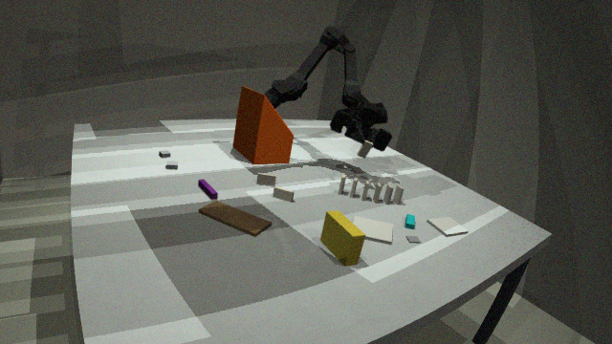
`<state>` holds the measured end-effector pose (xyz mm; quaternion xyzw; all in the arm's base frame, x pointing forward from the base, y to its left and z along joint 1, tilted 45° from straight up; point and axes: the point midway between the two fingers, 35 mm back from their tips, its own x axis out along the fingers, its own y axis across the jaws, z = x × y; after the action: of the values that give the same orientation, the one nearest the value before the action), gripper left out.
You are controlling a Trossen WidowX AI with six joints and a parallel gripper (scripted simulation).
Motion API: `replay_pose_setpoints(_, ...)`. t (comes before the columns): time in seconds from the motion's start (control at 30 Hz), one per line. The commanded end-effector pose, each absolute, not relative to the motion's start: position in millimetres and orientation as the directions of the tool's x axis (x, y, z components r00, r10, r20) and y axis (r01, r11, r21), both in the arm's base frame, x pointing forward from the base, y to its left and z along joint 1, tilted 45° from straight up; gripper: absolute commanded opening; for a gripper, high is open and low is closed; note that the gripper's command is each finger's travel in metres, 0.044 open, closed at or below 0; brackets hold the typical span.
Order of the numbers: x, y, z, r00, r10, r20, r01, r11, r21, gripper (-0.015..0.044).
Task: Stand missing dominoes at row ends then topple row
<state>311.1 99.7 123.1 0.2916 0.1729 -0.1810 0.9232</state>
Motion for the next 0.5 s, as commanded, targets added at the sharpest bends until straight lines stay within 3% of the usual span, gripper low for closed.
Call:
replay_pose_setpoints(0.0, 299.4, 97.7, 129.0, 0.899, -0.273, -0.342, 0.427, 0.717, 0.551, 0.0107)
replay_pose_setpoints(0.2, 280.9, 94.1, 139.9, 0.918, -0.326, -0.224, 0.388, 0.634, 0.669, 0.0107)
replay_pose_setpoints(0.47, 278.6, 93.5, 141.0, 0.919, -0.333, -0.211, 0.382, 0.623, 0.682, 0.0107)
